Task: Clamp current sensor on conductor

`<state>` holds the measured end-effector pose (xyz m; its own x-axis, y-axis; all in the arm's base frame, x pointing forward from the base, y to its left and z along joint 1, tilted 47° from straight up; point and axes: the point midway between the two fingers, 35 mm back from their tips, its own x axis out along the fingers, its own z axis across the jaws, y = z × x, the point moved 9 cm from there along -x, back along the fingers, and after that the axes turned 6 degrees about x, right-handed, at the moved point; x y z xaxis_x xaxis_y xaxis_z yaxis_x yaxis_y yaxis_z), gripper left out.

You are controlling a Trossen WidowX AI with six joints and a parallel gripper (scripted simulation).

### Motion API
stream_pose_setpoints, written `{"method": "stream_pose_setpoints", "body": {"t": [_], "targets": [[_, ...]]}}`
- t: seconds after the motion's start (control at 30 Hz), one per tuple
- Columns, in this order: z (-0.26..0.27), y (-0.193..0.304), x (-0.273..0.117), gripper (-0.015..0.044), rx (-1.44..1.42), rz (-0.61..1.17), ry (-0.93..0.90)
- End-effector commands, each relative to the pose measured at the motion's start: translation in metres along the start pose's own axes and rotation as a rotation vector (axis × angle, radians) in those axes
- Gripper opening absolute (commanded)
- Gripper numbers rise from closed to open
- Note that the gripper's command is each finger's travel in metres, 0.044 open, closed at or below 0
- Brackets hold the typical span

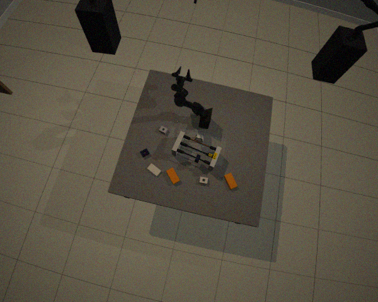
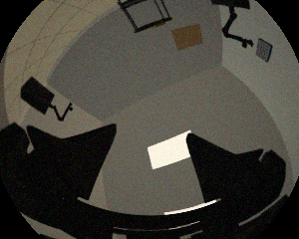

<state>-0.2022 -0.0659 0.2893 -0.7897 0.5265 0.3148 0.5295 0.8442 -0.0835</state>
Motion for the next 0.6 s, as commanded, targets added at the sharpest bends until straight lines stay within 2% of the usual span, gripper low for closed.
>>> {"method": "stream_pose_setpoints", "body": {"t": [0.0,0.03,0.3,0.57], "targets": [[-0.001,-0.001,-0.001,0.0426,0.007,-0.01,0.0],[-0.002,-0.005,-0.005,0.044,0.03,-0.041,0.0],[-0.03,-0.05,-0.071,0.044,0.384,-0.531,-0.063],[-0.065,-0.063,-0.153,0.044,0.726,-1.028,-0.256]]}}
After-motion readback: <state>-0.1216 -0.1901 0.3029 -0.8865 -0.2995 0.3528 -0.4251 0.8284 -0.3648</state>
